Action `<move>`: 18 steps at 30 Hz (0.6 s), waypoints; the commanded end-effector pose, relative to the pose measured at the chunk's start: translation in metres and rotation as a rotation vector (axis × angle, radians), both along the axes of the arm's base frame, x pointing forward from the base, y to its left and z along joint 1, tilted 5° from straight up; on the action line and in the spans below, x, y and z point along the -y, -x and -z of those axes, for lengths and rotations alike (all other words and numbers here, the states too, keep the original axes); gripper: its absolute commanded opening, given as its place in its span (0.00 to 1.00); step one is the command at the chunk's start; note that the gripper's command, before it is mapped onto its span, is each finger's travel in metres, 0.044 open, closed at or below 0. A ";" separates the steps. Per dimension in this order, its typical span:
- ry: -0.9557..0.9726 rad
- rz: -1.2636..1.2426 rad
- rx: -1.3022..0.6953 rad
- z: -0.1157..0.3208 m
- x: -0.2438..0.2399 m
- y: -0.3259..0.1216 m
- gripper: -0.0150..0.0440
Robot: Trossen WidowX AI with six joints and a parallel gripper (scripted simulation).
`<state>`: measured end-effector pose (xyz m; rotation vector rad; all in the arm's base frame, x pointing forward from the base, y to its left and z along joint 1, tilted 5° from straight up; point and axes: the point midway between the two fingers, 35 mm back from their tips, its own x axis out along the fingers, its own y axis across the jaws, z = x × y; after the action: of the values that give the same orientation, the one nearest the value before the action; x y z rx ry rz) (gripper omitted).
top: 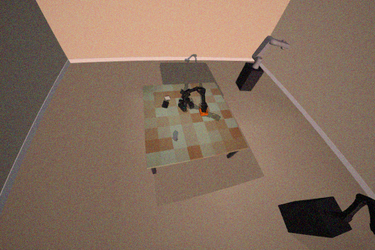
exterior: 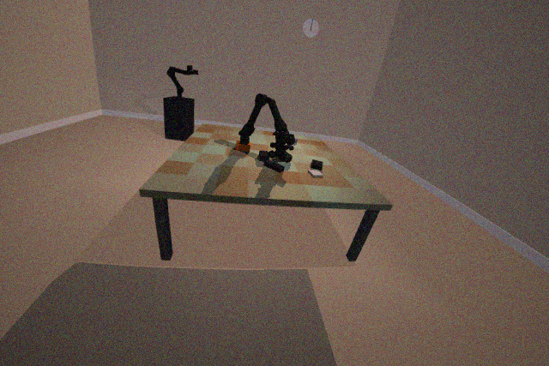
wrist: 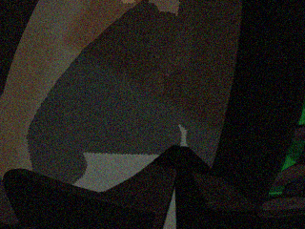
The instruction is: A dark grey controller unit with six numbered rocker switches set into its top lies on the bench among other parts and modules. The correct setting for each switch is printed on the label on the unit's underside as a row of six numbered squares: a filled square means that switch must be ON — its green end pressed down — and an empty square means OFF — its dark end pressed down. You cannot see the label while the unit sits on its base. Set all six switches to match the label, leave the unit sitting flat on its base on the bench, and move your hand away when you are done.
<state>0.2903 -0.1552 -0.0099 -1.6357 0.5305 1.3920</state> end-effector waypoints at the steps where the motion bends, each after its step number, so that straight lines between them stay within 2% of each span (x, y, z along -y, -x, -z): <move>1: -0.002 0.003 0.004 0.000 -0.001 -0.002 0.25; 18: -0.002 0.003 0.005 -0.001 -0.004 -0.008 0.25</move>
<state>0.2964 -0.1511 -0.0093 -1.6357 0.5284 1.3907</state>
